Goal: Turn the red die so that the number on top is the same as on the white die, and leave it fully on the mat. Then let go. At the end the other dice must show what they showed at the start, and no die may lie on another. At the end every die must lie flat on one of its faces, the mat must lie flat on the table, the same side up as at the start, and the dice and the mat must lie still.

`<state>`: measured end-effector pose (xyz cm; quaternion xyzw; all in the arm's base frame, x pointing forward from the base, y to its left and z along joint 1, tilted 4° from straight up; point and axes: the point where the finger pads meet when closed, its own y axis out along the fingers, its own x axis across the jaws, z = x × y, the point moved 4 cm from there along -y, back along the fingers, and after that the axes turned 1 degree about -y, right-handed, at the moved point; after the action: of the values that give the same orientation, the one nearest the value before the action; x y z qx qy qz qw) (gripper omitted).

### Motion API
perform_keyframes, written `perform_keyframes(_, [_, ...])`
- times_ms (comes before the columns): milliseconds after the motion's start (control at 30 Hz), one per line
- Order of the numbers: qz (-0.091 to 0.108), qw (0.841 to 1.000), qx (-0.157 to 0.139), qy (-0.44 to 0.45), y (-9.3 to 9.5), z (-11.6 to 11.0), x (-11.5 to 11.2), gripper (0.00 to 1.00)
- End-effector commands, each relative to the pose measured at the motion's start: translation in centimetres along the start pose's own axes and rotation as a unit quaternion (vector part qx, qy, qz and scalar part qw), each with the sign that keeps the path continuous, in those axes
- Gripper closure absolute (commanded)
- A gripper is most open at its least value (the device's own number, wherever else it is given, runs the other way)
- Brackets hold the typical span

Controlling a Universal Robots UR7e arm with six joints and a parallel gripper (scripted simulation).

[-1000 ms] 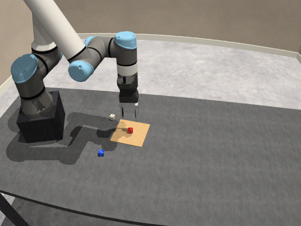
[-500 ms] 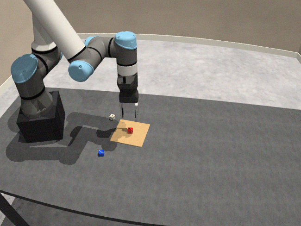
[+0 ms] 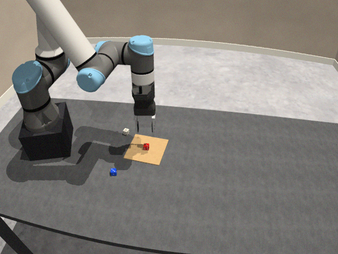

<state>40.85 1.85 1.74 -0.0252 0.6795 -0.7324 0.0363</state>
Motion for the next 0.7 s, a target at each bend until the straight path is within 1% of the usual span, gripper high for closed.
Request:
perform_keyframes(0, [0.001, 1.0, 0.0, -0.016, -0.02, 0.06, -0.11, 0.0])
perform_keyframes(400, [0.001, 0.996, 0.0, -0.084, 0.03, 0.25, -0.46, 0.0])
perform_keyframes(667, [0.001, 0.985, 0.0, -0.173, 0.1, 0.43, -0.89, 0.0])
